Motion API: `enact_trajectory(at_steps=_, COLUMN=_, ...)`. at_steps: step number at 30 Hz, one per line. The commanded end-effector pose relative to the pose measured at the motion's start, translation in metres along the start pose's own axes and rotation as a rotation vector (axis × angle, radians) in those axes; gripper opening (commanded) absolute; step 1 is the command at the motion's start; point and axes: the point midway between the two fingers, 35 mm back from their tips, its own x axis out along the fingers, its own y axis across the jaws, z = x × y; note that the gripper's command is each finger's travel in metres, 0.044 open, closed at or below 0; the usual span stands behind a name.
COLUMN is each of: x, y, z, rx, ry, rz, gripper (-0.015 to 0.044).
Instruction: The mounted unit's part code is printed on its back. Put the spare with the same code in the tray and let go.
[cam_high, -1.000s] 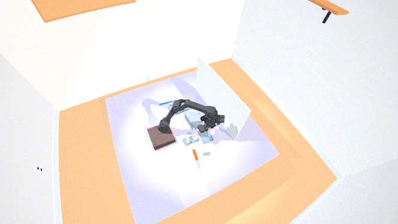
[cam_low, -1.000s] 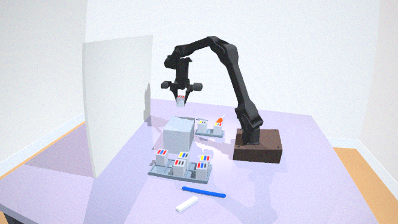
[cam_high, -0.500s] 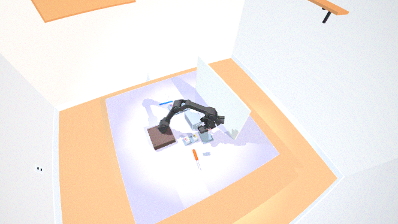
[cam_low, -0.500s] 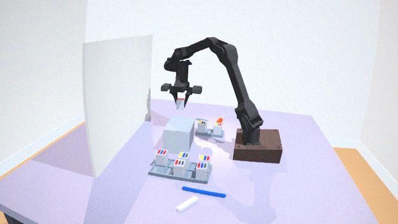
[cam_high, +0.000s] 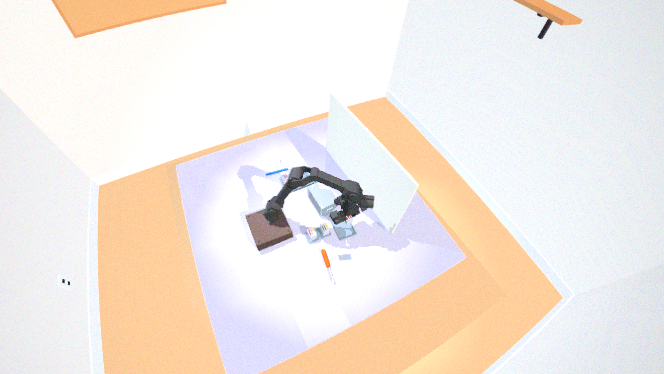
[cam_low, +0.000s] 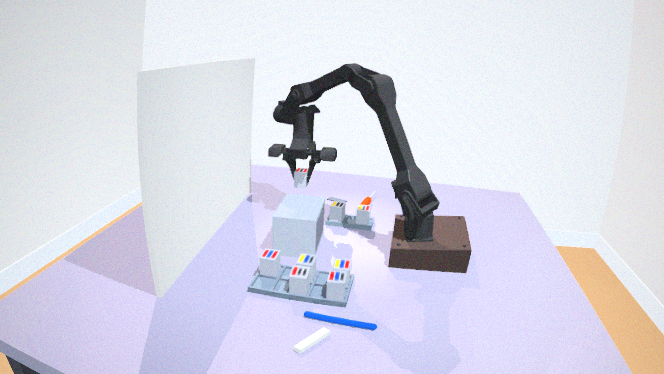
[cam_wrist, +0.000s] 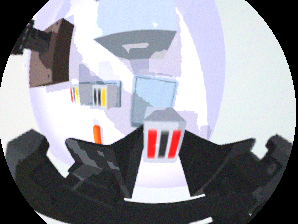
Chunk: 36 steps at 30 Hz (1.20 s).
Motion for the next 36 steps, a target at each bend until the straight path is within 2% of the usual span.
enact_trajectory(at_steps=1, x=0.005, y=0.0, z=0.001, rx=0.006, ry=-0.006, rz=0.0, gripper=0.0)
enact_trajectory(at_steps=36, x=0.035, y=0.002, z=0.002, rx=0.006, ry=-0.006, rz=0.0, gripper=0.0)
